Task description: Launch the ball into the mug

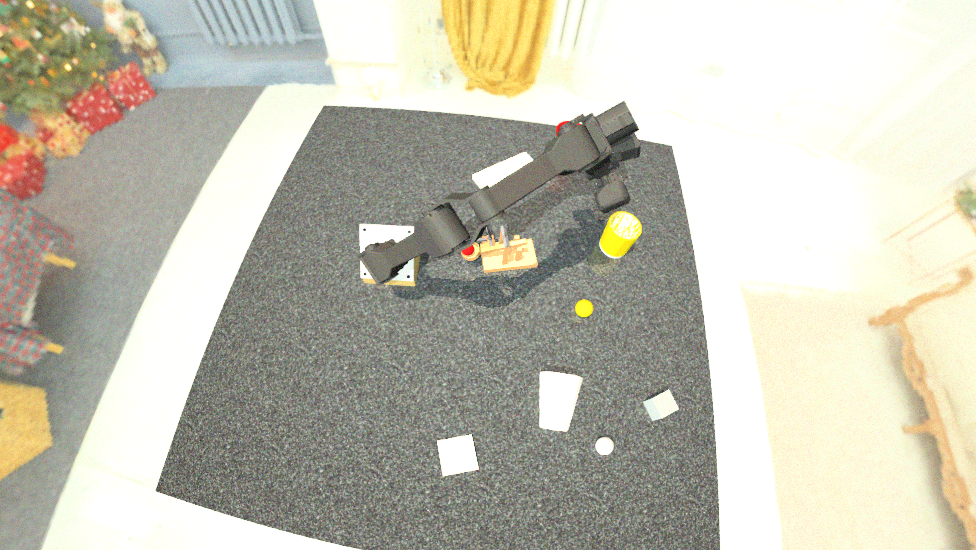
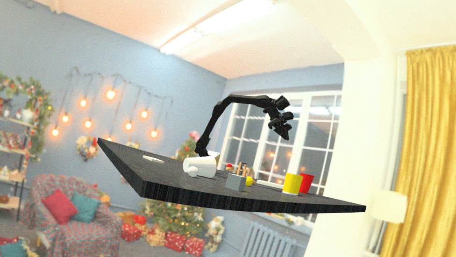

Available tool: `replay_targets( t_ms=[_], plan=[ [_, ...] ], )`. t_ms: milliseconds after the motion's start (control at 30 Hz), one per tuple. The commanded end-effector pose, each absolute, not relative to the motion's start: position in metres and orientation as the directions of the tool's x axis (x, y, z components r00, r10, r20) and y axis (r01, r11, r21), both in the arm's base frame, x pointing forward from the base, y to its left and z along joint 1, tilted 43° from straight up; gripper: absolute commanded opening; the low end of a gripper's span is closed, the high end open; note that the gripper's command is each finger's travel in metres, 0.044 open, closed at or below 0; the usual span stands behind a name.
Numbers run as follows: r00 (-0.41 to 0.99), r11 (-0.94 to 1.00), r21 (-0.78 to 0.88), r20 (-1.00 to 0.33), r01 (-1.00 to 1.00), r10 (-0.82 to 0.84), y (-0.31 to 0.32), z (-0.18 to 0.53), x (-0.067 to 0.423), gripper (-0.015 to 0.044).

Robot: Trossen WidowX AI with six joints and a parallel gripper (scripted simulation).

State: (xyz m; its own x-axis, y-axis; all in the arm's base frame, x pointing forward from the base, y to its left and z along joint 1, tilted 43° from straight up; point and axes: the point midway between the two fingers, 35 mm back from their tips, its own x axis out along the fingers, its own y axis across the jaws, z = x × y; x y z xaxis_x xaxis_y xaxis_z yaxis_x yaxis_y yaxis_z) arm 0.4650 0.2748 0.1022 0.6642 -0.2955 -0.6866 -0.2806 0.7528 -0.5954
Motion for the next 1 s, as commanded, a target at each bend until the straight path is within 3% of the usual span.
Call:
replay_targets(
  t_ms=[0,33,433,967],
  plan=[
    [0.667,0.749,-0.601,-0.682,-0.279,-0.299,0.274,0.103,0.466,0.002],
    [0.667,0.749,-0.601,-0.682,-0.279,-0.299,0.274,0.103,0.466,0.0],
    [0.66,0.737,-0.609,-0.687,-0.294,-0.304,0.275,0.099,0.462,0.0],
    [0.525,0.372,-0.684,-0.724,-0.627,-0.448,0.274,0.025,0.379,0.0]
  ],
)
